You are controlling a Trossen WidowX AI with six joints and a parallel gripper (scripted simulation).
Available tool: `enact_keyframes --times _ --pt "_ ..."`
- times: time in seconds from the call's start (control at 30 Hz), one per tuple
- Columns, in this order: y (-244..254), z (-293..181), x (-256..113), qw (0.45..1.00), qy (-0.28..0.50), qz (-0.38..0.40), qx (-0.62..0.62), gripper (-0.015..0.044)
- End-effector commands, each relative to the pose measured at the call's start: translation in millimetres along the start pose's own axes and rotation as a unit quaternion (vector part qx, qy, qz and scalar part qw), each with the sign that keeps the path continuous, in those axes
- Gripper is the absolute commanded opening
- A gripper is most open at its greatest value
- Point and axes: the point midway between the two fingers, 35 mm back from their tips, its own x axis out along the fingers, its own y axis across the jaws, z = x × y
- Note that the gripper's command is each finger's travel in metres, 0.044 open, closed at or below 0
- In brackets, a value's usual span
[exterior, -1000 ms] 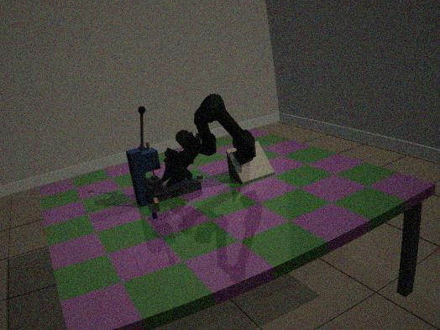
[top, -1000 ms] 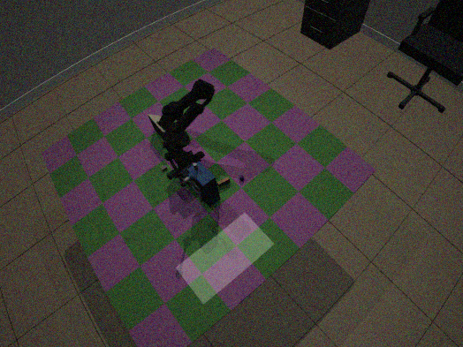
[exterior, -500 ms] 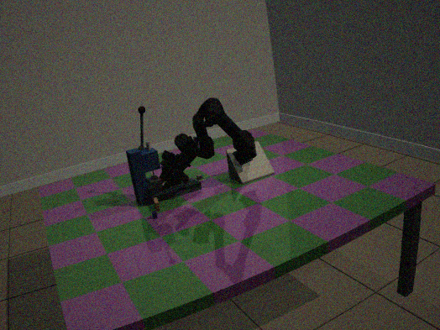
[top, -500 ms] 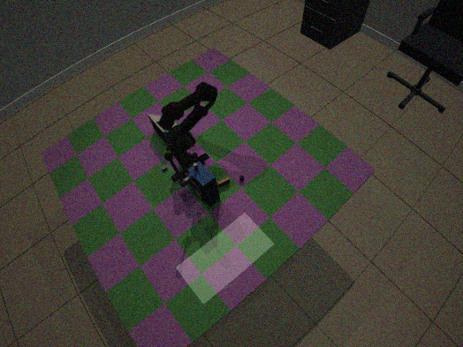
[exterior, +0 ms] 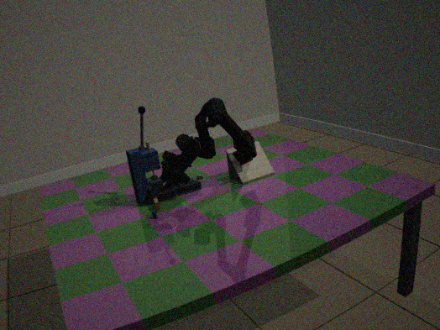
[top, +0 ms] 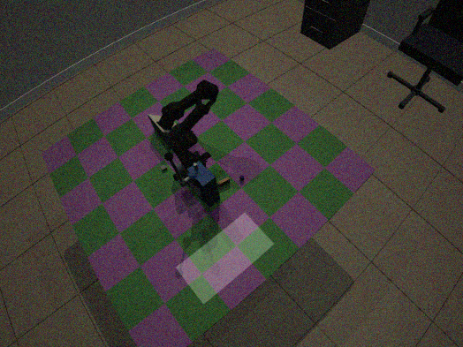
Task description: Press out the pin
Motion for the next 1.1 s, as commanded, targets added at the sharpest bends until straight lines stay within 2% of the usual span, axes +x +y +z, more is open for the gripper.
enact_keyframes --times 0.0,0.27,0.4,1.07 --pt "0 0 0 1.000 0.000 0.000 0.000 0.0300" --pt "-8 -1 -2 1.000 0.004 0.001 0.001 0.0300" --pt "-8 -17 -29 0.999 0.036 0.000 0.002 0.0300" --pt "-9 -18 -27 0.999 0.035 -0.001 0.005 0.0300"
